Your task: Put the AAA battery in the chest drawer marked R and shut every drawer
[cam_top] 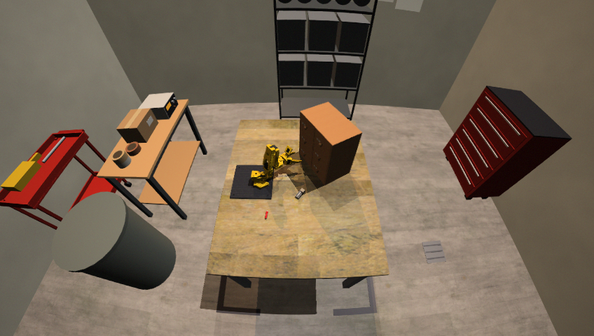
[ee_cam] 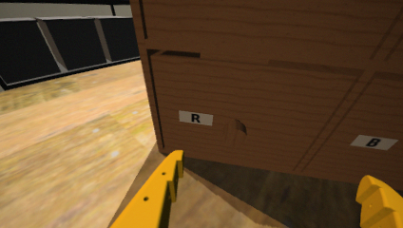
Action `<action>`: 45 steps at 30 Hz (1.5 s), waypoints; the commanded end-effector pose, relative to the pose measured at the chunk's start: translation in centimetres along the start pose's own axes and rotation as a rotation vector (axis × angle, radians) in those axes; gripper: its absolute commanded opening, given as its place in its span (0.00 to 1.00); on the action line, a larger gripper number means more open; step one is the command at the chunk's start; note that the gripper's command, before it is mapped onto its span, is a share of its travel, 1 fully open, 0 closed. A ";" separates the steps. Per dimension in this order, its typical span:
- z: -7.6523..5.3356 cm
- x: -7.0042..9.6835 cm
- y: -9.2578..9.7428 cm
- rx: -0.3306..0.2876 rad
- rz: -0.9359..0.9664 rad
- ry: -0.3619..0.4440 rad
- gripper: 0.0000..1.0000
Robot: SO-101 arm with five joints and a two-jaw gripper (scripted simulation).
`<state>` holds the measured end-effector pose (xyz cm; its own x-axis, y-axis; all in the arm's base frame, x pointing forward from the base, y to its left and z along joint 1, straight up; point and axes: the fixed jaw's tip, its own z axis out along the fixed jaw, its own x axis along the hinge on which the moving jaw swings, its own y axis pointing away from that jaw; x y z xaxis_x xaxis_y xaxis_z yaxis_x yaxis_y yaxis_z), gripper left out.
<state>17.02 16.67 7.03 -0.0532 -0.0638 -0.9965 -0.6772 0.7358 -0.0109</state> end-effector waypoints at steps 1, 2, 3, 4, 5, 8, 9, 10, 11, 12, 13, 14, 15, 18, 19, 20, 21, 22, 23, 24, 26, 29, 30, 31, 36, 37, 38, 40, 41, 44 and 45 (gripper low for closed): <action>-0.2 0.1 0.2 -0.006 0.007 0.005 0.50; -0.2 0.1 0.2 -0.006 0.007 0.005 0.50; -0.2 0.1 0.2 -0.006 0.007 0.005 0.50; -0.2 0.1 0.2 -0.006 0.007 0.005 0.50; -0.2 0.1 0.2 -0.006 0.007 0.005 0.50; -0.2 0.1 0.2 -0.006 0.007 0.005 0.50; -0.2 0.1 0.2 -0.006 0.007 0.005 0.50; -0.2 0.1 0.2 -0.006 0.007 0.005 0.50; -0.2 0.1 0.2 -0.006 0.007 0.005 0.50; -0.2 0.1 0.2 -0.006 0.007 0.005 0.50; -0.2 0.1 0.2 -0.006 0.007 0.005 0.50; -0.2 0.1 0.2 -0.006 0.007 0.005 0.50; -0.2 0.1 0.2 -0.006 0.007 0.005 0.50; -0.2 0.1 0.2 -0.006 0.007 0.005 0.50; -0.2 0.1 0.2 -0.006 0.007 0.005 0.50; -0.2 0.1 0.2 -0.006 0.007 0.005 0.50; -0.2 0.1 0.2 -0.006 0.007 0.005 0.50; -0.2 0.1 0.2 -0.006 0.007 0.005 0.50; -0.2 0.1 0.2 -0.006 0.007 0.005 0.50; -0.2 0.1 0.2 -0.006 0.007 0.005 0.50; -0.2 0.1 0.2 -0.006 0.007 0.005 0.50; -0.2 0.1 0.2 -0.006 0.007 0.005 0.50; -0.2 0.1 0.2 -0.006 0.007 0.005 0.50; -0.2 0.1 0.2 -0.006 0.007 0.005 0.50; -0.2 0.1 0.2 -0.006 0.007 0.005 0.50; -0.2 0.1 0.2 -0.006 0.007 0.005 0.50; -0.2 0.1 0.2 -0.006 0.007 0.005 0.50; -0.2 0.1 0.2 -0.006 0.007 0.005 0.50; -0.2 0.1 0.2 -0.006 0.007 0.005 0.50; 0.2 -0.4 -0.5 0.021 0.010 0.000 0.50; 0.3 -0.6 -0.7 0.030 0.011 -0.001 0.50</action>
<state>17.19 16.63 7.15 -0.0542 -0.0636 -0.9965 -0.6725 0.7401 -0.0107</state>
